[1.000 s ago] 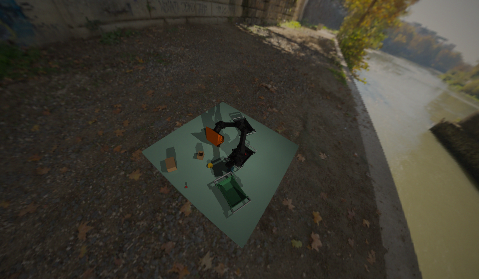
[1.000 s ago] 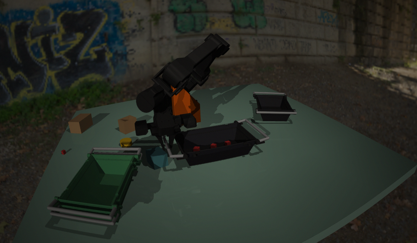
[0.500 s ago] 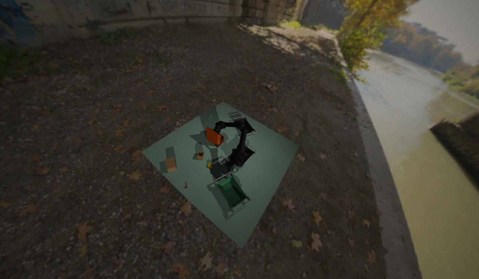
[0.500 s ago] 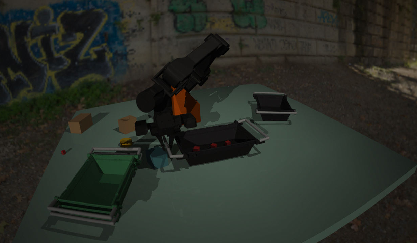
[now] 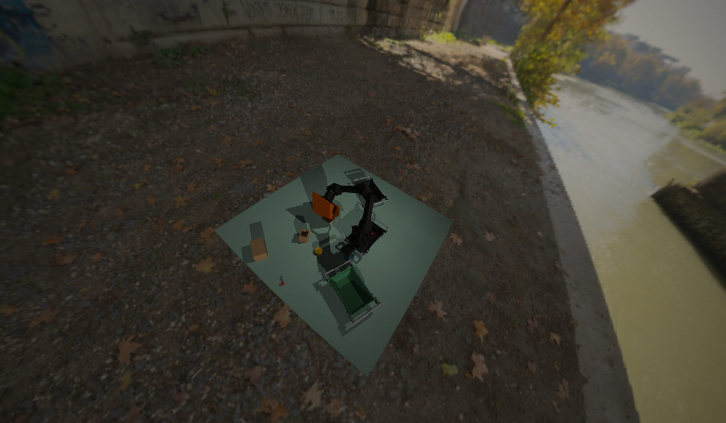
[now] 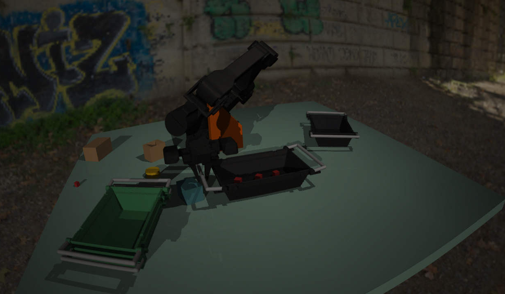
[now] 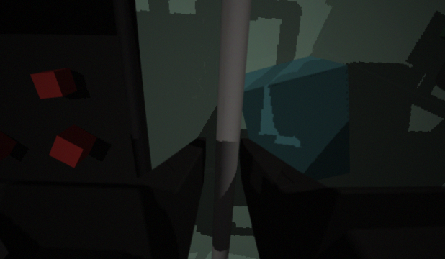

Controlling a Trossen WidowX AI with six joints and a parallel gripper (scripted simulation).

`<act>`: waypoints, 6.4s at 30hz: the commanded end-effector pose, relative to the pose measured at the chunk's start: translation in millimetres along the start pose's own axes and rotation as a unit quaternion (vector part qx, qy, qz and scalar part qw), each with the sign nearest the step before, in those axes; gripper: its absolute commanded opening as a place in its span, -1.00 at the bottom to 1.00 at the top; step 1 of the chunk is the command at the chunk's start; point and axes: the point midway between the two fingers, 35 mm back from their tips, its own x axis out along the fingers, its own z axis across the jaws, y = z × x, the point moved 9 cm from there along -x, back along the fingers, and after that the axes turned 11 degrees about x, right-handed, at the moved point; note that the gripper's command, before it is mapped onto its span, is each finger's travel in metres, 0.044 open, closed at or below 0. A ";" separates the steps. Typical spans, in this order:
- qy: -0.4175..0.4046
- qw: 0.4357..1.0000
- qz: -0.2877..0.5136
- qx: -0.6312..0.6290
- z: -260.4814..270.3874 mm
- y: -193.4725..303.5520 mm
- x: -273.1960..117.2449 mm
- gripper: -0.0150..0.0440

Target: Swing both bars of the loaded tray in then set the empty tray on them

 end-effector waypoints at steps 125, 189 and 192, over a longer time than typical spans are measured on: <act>-0.007 1.000 0.006 0.005 301.9 56.0 -58.1 -0.20; -0.005 1.000 0.005 0.010 230.1 40.7 -51.9 -0.20; -0.005 1.000 0.005 0.010 230.1 40.7 -51.9 -0.20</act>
